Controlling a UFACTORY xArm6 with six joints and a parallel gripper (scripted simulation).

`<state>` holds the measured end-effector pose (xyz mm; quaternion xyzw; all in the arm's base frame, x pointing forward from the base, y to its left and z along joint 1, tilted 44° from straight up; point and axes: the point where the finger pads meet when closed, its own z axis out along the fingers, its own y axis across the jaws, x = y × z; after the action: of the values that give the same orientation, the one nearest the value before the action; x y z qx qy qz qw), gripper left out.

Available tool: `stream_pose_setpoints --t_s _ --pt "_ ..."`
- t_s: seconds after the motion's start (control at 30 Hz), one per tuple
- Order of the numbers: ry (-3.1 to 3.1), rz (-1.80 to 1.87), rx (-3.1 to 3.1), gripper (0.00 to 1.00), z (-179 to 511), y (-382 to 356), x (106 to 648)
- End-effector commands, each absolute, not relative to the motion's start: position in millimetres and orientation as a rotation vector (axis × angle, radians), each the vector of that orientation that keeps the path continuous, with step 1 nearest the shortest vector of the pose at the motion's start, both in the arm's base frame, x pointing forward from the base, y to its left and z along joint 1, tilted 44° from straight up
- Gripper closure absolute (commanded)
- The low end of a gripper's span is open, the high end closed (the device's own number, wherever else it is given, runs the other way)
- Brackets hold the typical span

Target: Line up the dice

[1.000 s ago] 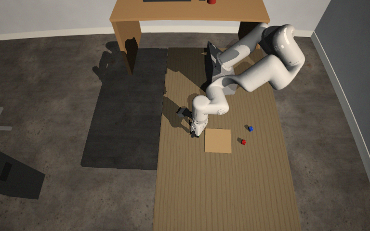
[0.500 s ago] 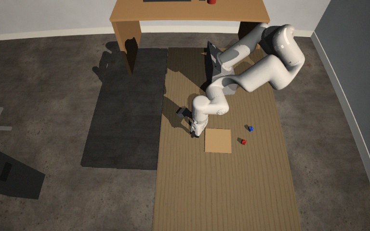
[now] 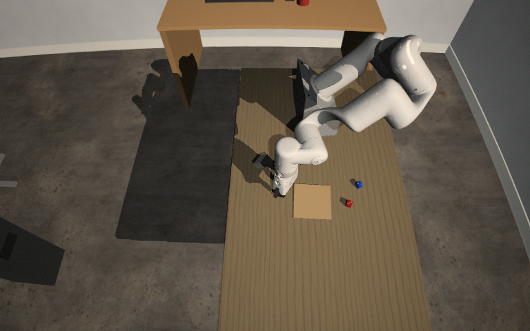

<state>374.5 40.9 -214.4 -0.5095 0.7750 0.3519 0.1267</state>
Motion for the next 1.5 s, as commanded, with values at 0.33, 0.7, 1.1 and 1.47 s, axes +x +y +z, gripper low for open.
stream_pose_setpoints --t_s 0.33,0.7,1.1,1.47 --pt "2.255 1.020 -1.482 0.64 -213.8 39.9 376.2" --pt "2.255 1.020 -1.482 0.64 -213.8 39.9 376.2" --pt "2.255 1.020 -1.482 0.64 -215.9 41.9 375.7" --pt "2.255 1.020 -1.482 0.64 -225.6 50.9 373.6"
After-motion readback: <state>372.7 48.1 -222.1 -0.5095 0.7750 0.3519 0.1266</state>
